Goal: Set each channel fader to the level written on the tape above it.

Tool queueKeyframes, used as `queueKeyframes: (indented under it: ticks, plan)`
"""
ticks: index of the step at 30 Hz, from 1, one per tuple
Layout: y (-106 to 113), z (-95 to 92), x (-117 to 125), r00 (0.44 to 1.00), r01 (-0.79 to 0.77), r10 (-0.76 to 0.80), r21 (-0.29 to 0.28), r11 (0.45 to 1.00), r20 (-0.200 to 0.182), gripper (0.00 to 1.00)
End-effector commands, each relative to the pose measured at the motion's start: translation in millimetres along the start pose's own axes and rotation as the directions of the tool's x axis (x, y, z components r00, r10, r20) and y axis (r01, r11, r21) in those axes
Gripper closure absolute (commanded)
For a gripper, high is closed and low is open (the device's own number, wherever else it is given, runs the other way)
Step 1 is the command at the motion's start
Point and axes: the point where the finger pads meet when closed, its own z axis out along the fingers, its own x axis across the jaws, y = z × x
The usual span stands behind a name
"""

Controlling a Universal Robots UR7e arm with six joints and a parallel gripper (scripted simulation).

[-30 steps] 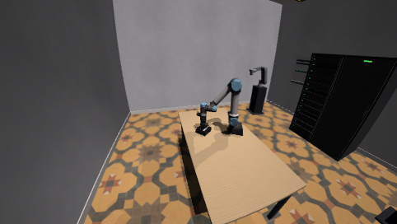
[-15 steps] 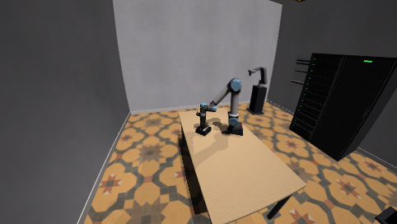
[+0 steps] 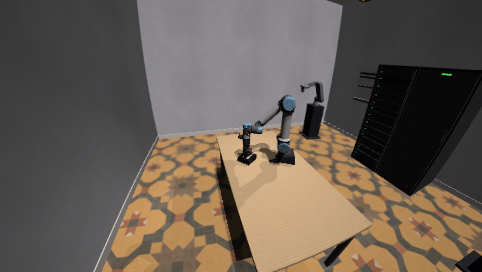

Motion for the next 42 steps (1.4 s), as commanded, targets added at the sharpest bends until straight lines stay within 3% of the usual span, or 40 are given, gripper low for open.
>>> queueKeyframes:
  ticks: [1, 21, 22, 29, 42]
  plan:
    - [0, -13.2, 0, 1.000, 0.000, 0.000, 0.001, 1.000, 0.001, 1.00]
    - [0, -19.6, 0, 1.000, 0.000, 0.000, 0.001, 1.000, 0.001, 1.00]
    - [0, -19.6, 0, 1.000, 0.000, 0.000, 0.001, 1.000, 0.001, 0.00]
    - [0, -28.8, 0, 1.000, 0.000, 0.000, 0.001, 1.000, 0.001, 0.00]
    - [0, -77.9, 0, 1.000, 0.000, 0.000, 0.001, 1.000, 0.001, 0.00]
